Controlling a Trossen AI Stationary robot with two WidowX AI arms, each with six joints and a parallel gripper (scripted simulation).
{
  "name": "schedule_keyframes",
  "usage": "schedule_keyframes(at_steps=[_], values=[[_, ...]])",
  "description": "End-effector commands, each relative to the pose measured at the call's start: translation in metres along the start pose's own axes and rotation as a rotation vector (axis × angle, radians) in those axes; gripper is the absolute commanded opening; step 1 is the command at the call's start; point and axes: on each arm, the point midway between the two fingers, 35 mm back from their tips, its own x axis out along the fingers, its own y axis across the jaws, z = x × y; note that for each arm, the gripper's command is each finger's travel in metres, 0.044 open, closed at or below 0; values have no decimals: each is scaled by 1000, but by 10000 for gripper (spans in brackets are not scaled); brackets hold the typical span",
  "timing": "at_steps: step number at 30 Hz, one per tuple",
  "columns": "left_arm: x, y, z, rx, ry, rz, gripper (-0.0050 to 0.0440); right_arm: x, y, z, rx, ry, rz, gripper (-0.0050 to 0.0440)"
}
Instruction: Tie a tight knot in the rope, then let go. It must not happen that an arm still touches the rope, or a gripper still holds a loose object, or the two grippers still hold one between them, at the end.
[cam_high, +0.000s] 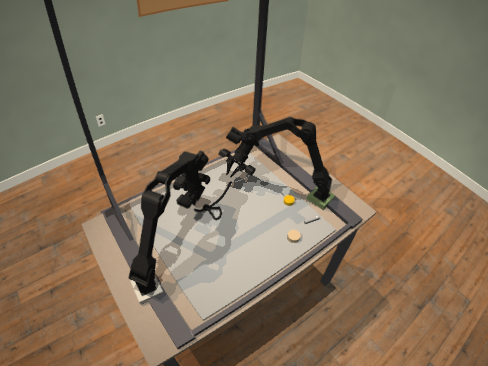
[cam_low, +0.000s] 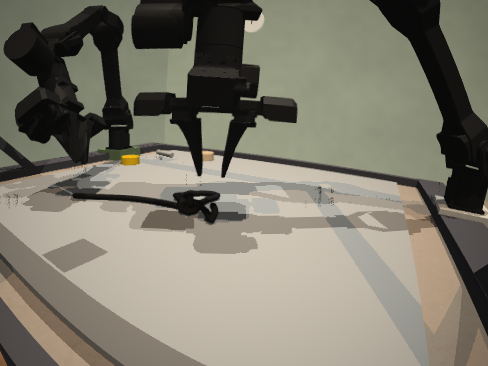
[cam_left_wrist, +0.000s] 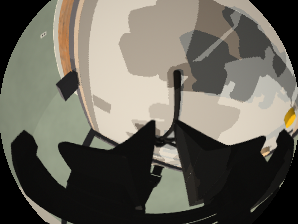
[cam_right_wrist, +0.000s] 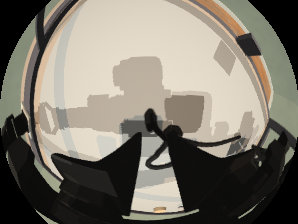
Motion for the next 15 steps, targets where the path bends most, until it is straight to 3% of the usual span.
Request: schedule_keyframes(at_steps=[1, 15], values=[[-4, 2, -3, -5, 5, 15, 85, -1, -2, 0, -64, -12, -18, 125], [0, 1, -1, -5, 5, 15, 85, 0, -2, 0, -74, -13, -17, 125]])
